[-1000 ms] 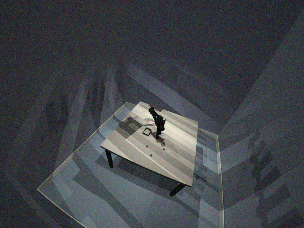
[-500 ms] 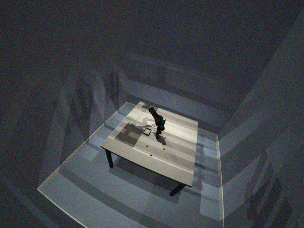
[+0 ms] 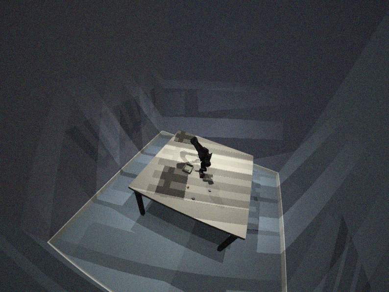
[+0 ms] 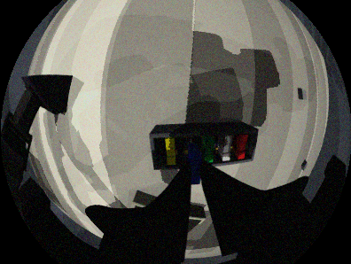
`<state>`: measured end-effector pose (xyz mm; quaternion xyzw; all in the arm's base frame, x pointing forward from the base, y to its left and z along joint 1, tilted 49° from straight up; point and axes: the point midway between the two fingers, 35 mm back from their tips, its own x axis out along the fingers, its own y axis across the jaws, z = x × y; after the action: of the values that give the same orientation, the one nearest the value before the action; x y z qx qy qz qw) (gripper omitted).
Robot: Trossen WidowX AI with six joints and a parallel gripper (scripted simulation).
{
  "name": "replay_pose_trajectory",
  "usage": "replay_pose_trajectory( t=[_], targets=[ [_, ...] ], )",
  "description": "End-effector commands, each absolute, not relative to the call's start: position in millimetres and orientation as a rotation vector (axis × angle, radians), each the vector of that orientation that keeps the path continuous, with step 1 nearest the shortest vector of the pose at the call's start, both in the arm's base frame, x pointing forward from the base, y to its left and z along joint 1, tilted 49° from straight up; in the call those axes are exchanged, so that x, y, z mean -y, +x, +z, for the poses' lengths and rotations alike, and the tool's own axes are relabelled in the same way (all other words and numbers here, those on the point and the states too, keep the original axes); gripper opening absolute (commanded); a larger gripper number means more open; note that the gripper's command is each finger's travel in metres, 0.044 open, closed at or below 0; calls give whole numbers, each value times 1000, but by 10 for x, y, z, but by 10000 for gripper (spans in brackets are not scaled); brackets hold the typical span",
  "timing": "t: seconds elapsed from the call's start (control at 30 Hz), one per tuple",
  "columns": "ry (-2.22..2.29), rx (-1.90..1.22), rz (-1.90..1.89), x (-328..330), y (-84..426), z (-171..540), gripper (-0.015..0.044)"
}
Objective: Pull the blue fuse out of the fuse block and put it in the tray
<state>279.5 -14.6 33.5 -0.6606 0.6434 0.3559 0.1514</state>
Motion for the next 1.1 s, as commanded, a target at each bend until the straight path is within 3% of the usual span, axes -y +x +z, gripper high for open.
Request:
replay_pose_trajectory(
  t=[0.0,0.67,1.07],
  targets=[
    [-1889,-1844,1019,127,2796,351,0],
    [-1889,-1844,1021,-43,2817,519,0],
    [-1887,-1827,1031,531,2939,1164,0]
  ],
)
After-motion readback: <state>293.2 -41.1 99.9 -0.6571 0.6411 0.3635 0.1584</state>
